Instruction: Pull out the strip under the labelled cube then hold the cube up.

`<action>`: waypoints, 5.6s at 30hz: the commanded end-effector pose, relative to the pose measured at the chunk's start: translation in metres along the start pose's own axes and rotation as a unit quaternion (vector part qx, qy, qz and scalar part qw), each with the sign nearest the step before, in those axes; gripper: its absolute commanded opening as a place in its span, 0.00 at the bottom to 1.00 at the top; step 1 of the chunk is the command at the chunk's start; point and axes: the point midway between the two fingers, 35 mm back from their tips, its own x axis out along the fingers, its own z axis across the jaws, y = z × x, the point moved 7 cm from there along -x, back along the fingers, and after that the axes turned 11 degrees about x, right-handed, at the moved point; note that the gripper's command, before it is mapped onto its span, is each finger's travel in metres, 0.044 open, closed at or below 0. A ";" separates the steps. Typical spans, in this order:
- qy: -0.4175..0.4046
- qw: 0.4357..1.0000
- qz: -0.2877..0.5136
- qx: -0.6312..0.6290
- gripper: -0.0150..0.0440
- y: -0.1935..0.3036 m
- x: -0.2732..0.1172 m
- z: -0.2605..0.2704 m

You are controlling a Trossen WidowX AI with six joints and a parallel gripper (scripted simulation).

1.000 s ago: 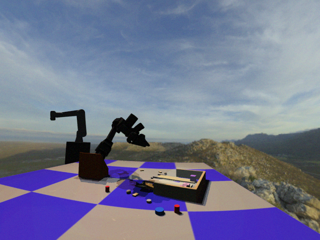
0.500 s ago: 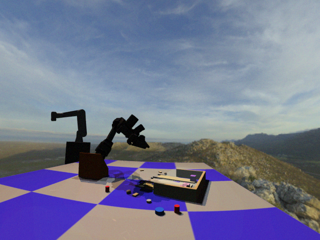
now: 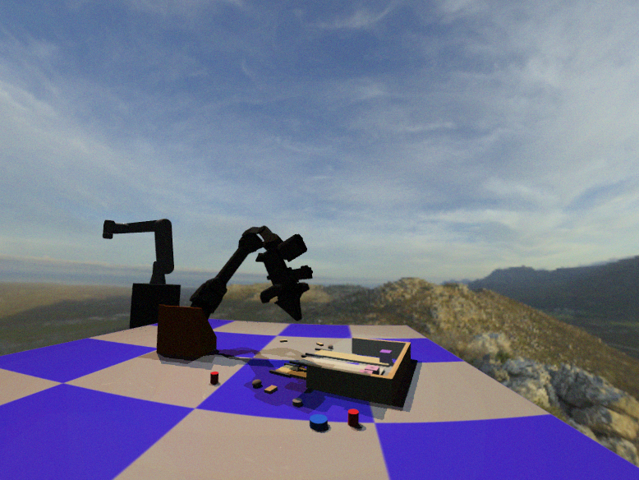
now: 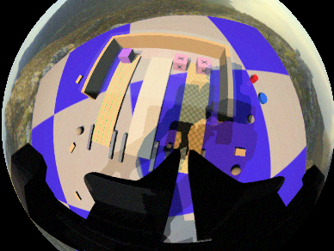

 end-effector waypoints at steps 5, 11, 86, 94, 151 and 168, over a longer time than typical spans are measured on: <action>0.071 0.971 0.225 0.042 0.25 -0.010 0.057 -0.017; 0.071 0.971 0.225 0.042 0.25 -0.010 0.057 -0.017; 0.070 0.971 0.226 0.042 0.25 0.026 0.119 -0.022; 0.070 0.971 0.226 0.042 0.25 0.027 0.120 -0.022; 0.070 0.970 0.227 0.043 0.25 0.070 0.102 -0.027; 0.071 0.970 0.228 0.043 0.25 0.093 0.091 -0.029</action>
